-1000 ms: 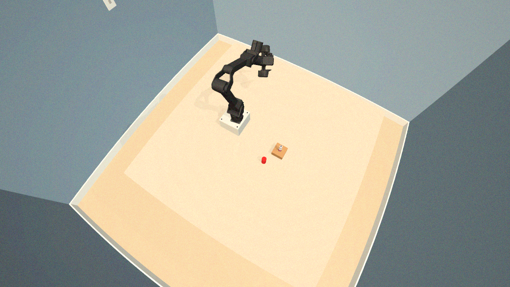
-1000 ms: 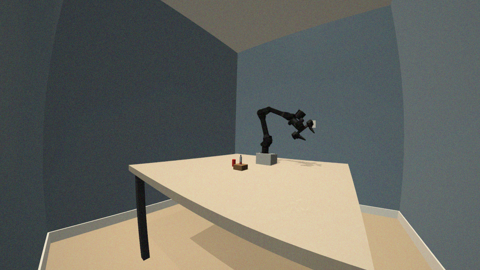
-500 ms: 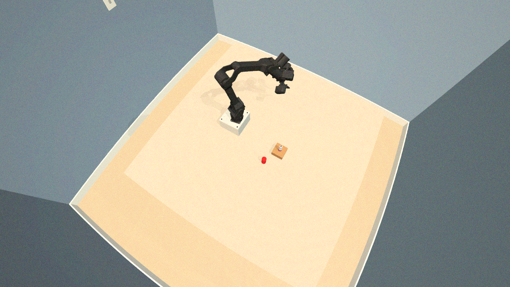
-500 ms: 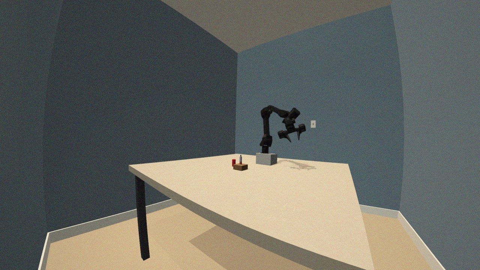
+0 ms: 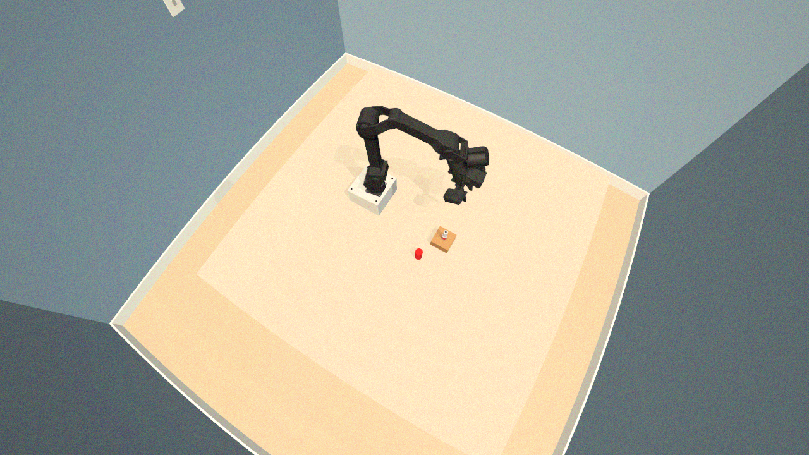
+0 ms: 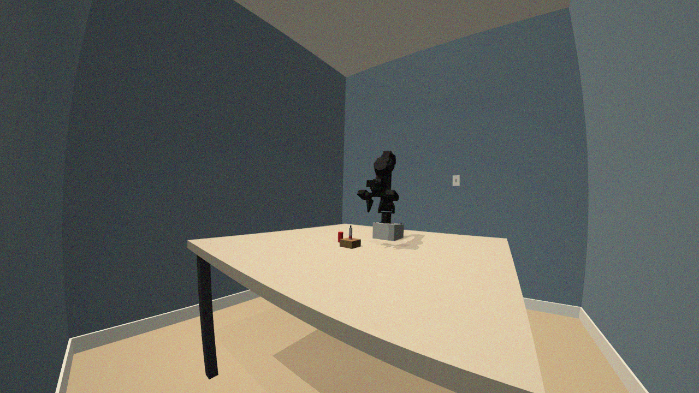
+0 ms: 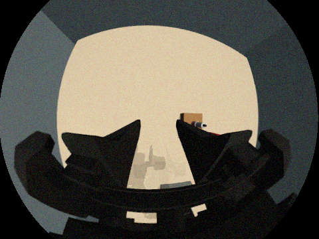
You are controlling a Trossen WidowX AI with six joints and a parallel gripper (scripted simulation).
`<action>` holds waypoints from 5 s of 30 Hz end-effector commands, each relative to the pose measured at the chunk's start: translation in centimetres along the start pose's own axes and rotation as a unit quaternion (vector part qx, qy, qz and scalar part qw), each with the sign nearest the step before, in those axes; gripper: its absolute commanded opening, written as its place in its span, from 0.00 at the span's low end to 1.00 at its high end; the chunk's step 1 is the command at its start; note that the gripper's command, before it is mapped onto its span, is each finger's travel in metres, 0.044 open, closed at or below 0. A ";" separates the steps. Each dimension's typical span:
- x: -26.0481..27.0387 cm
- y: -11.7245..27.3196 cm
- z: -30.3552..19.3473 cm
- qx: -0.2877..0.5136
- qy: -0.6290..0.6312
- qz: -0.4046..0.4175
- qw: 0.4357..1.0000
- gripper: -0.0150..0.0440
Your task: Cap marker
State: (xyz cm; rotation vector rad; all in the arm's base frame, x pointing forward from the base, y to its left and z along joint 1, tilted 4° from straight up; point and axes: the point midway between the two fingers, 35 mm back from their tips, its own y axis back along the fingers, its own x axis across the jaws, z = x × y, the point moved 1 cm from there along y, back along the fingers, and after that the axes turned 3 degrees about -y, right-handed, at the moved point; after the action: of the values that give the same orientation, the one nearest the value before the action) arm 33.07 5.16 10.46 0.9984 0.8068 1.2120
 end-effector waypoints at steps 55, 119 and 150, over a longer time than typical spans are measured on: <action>-23.7 -10.0 -8.6 0.211 -0.094 -0.036 0.972 0.66; -20.0 -5.3 -3.9 0.209 -0.089 -0.034 0.973 0.25; -13.0 -3.4 -0.4 0.210 -0.095 -0.032 0.973 0.25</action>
State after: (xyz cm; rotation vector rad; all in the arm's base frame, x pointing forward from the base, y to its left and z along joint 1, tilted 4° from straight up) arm 31.48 -7.84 7.13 1.3952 0.9588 0.8900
